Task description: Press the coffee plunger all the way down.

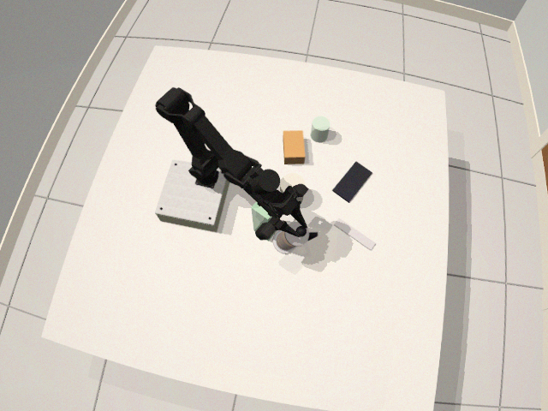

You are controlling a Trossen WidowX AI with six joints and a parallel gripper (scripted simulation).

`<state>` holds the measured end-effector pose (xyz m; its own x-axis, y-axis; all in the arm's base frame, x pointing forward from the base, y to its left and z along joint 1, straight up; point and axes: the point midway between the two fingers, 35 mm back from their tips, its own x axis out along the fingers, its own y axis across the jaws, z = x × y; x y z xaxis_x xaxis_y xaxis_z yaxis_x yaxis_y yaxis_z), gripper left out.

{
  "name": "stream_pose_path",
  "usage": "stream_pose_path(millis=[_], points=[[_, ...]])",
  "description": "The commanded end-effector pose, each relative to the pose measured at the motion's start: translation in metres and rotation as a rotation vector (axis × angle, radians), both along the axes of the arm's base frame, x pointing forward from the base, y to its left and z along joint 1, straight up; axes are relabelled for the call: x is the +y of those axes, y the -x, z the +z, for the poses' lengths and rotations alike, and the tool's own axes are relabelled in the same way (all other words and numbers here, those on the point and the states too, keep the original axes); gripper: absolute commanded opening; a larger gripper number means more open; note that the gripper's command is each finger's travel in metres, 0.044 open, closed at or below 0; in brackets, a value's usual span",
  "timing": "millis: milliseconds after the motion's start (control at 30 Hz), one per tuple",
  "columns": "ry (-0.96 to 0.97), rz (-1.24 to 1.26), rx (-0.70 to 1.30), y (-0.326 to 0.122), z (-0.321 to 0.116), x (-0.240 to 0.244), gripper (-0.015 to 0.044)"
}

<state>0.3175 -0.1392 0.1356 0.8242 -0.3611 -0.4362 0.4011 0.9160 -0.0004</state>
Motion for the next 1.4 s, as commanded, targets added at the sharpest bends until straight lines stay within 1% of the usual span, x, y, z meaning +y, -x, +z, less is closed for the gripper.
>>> stream_pose_path(millis=[0, 1367], points=[[-0.02, -0.005, 0.035, 0.0008, -0.0127, 0.0004, 0.0123], [-0.02, -0.004, 0.034, -0.0066, -0.012, -0.0025, 0.0123]])
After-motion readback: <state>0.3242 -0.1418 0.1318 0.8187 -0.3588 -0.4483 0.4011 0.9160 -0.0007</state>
